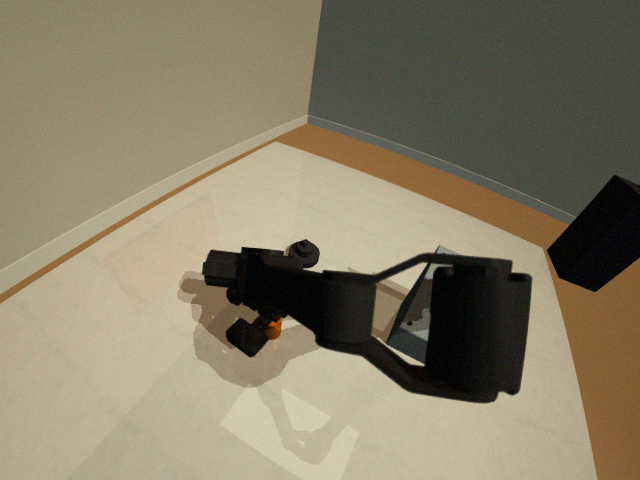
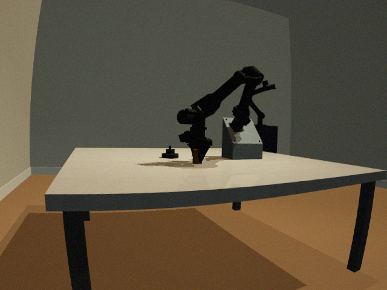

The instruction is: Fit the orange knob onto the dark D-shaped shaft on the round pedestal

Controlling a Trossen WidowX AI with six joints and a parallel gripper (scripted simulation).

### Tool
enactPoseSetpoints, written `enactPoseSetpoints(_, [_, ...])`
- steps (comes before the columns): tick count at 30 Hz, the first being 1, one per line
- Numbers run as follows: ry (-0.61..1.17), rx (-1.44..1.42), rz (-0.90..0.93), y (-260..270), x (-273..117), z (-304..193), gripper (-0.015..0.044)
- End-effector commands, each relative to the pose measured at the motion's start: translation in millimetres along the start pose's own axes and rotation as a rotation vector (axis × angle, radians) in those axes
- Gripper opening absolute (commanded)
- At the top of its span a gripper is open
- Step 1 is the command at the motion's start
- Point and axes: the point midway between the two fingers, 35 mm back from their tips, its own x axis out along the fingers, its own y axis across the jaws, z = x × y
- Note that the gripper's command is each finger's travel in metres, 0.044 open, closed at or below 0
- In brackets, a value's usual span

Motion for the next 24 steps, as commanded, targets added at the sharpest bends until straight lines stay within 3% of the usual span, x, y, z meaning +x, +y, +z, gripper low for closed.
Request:
enactPoseSetpoints(1, [-0.002, 0.003, -0.002, 0, 1, 0, 0.0282])
enactPoseSetpoints(5, [-0.002, 0.003, -0.002, 0, 1, 0, 0.0178])
enactPoseSetpoints(11, [-0.002, 0.003, -0.002, 0, 1, 0, 0.0138])
enactPoseSetpoints(16, [-0.003, 0.002, -0.010, -3, -14, 4, 0.0006])
enactPoseSetpoints(24, [-0.002, 0.000, -0.024, -11, -65, 9, 0.0000])
